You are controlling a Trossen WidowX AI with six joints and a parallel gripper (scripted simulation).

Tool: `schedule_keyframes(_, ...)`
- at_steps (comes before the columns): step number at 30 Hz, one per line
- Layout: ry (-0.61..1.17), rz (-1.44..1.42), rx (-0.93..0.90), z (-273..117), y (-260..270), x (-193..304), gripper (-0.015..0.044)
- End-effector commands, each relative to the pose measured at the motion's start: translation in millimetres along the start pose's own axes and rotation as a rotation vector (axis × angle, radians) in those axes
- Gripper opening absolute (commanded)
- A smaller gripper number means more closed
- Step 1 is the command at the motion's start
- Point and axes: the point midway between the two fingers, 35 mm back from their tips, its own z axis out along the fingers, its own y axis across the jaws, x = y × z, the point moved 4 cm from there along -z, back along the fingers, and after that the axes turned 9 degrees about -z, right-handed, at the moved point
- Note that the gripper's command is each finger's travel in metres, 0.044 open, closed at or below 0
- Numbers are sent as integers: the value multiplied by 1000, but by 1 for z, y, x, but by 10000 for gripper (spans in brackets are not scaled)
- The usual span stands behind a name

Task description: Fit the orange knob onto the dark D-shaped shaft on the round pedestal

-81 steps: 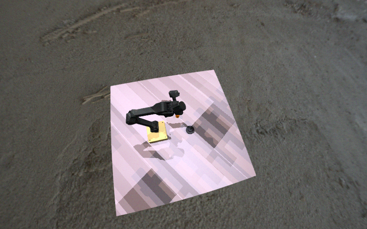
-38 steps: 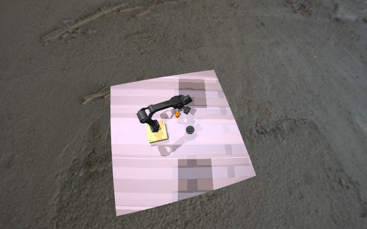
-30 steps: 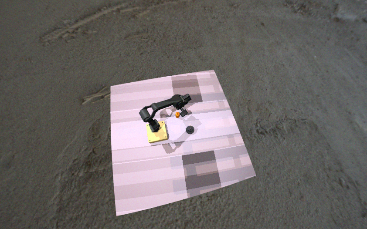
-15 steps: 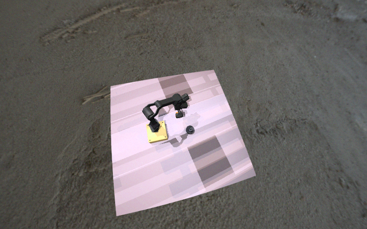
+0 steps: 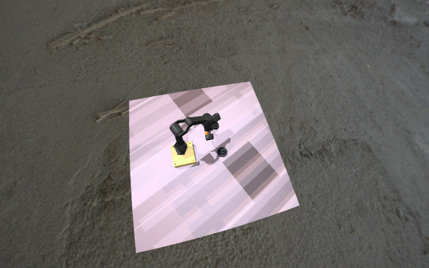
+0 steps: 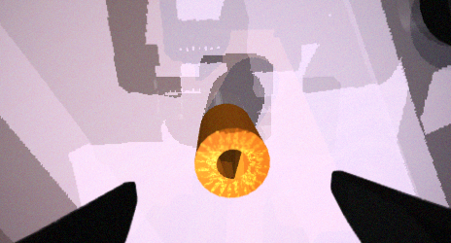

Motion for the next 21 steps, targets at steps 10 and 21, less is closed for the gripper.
schedule_keyframes(10,4,2,6,21,0,-2,440)
schedule_keyframes(21,4,2,6,39,0,-2,440)
